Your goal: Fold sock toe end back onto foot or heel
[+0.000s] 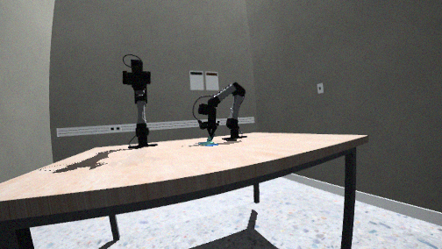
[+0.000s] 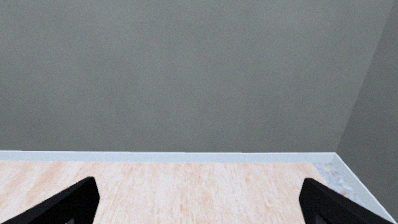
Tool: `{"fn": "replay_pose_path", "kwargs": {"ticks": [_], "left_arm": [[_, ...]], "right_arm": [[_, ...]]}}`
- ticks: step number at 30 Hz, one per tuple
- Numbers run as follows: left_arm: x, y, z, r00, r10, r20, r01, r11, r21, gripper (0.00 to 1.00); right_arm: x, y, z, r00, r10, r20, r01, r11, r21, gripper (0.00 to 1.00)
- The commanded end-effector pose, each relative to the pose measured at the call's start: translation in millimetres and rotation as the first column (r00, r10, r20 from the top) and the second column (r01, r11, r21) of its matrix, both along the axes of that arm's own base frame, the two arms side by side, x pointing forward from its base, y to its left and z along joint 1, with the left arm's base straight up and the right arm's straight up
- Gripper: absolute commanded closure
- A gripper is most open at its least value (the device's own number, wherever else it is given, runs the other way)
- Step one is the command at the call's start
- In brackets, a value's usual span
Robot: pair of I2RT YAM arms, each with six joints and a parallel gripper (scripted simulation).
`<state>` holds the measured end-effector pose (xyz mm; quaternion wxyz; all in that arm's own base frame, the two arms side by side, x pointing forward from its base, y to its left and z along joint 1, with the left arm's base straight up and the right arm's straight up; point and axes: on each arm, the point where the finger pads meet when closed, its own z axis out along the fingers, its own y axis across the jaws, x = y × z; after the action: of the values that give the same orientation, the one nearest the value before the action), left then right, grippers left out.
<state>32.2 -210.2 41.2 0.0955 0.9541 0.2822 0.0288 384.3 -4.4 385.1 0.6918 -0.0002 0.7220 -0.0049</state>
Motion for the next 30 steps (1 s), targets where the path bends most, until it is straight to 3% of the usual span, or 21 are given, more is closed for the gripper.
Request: {"fn": "replay_pose_path", "kwargs": {"ticks": [1, 7, 8, 9, 21, 25, 26, 30], "left_arm": [[-3.1, 2.9, 5.3, 1.0, 0.026, 0.012, -0.026, 0.999, -0.019, 0.97], [0.8, -14.8, 17.3, 1.0, 0.022, 0.011, -0.021, 0.997, -0.079, 0.97], [0.7, -14.3, 15.0, 1.0, 0.022, 0.011, -0.021, 0.997, -0.068, 0.97], [1.1, -0.5, -6.6, 1.0, 0.015, 0.009, -0.015, 1.0, -0.01, 0.97], [0.0, -6.4, -21.5, 1.0, -0.006, 0.004, 0.006, 1.0, -0.03, 0.97], [-1.4, -10.1, -14.0, 1.0, -0.004, 0.003, 0.005, 0.999, -0.047, 0.97], [-1.0, -13.5, -10.0, 1.0, -0.009, 0.007, 0.009, 0.998, -0.061, 0.62], [-1.0, -13.5, -10.0, 1.0, -0.009, 0.007, 0.009, 0.998, -0.061, 0.62]], "right_arm": [[-2.7, 0.2, 13.6, 0.999, 0.001, 0.033, -0.001, 1.0, -0.002, 0.0], [-2.7, 0.2, 13.6, 0.999, 0.001, 0.033, -0.001, 1.0, -0.002, 0.0], [-2.7, 0.2, 13.6, 0.999, 0.001, 0.033, -0.001, 1.0, -0.002, 0.0], [-2.7, 0.2, 13.6, 0.999, 0.001, 0.033, -0.001, 1.0, -0.002, 0.0], [-2.7, 0.2, 13.6, 0.999, 0.001, 0.033, -0.001, 1.0, -0.002, 0.0], [-2.7, 0.2, 13.6, 0.999, 0.001, 0.033, -0.001, 1.0, -0.002, 0.0], [-2.7, 0.2, 13.6, 0.999, 0.001, 0.033, -0.001, 1.0, -0.002, 0.0], [-2.7, 0.2, 13.6, 0.999, 0.001, 0.033, -0.001, 1.0, -0.002, 0.0]]}}
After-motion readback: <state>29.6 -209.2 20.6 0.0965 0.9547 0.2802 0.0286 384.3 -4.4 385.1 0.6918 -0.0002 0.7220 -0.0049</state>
